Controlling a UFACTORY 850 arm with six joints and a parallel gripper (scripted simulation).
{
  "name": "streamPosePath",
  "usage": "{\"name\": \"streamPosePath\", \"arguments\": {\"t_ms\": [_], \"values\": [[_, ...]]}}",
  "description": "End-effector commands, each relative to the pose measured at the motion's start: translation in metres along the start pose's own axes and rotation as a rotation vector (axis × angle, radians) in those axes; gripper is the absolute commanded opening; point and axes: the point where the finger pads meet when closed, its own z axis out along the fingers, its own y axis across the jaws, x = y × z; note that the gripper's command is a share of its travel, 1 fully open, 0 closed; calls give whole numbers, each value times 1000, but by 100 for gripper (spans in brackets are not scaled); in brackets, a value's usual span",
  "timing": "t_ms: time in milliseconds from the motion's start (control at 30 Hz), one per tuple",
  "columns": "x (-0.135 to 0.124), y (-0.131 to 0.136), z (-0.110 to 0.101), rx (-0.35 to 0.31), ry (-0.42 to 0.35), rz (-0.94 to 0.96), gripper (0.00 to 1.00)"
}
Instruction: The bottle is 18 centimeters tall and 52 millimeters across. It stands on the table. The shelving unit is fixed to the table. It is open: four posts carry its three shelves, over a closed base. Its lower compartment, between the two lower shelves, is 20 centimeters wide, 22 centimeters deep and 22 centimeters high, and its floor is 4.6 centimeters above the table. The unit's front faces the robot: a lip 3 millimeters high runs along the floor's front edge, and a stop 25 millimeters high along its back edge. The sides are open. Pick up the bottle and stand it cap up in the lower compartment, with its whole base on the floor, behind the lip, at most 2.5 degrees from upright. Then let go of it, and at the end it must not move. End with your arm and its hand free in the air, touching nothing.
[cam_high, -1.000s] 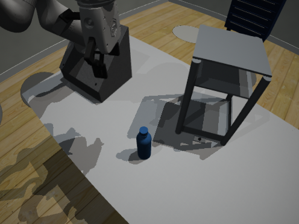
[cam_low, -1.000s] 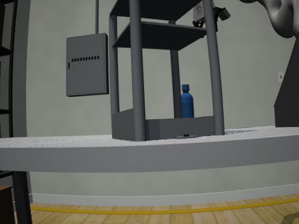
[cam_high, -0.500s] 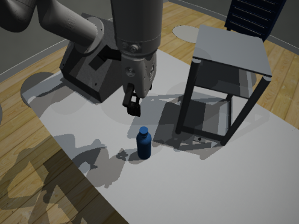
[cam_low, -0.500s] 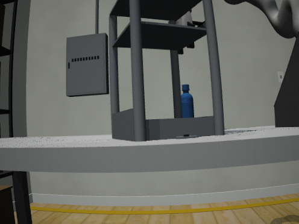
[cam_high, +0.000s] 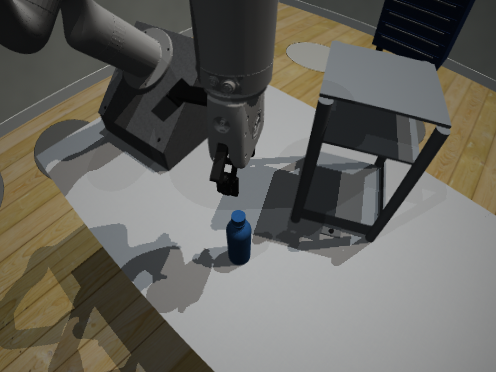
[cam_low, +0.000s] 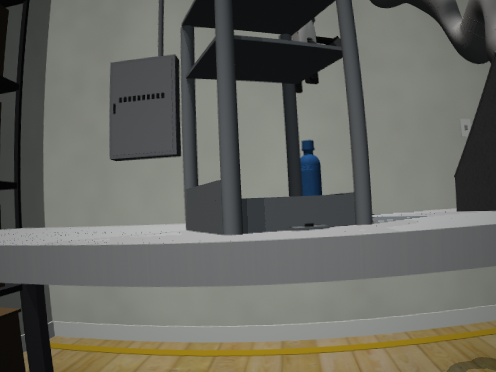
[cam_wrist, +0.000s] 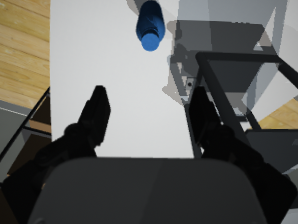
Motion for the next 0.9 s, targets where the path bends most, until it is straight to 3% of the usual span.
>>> {"name": "streamPosePath", "arguments": {"t_ms": [0,433,867], "values": [[-1,0,-1,0,-1,1,74],[-1,0,0,-13,0,14,74],[-1,0,0,-75,3,77,74]]}}
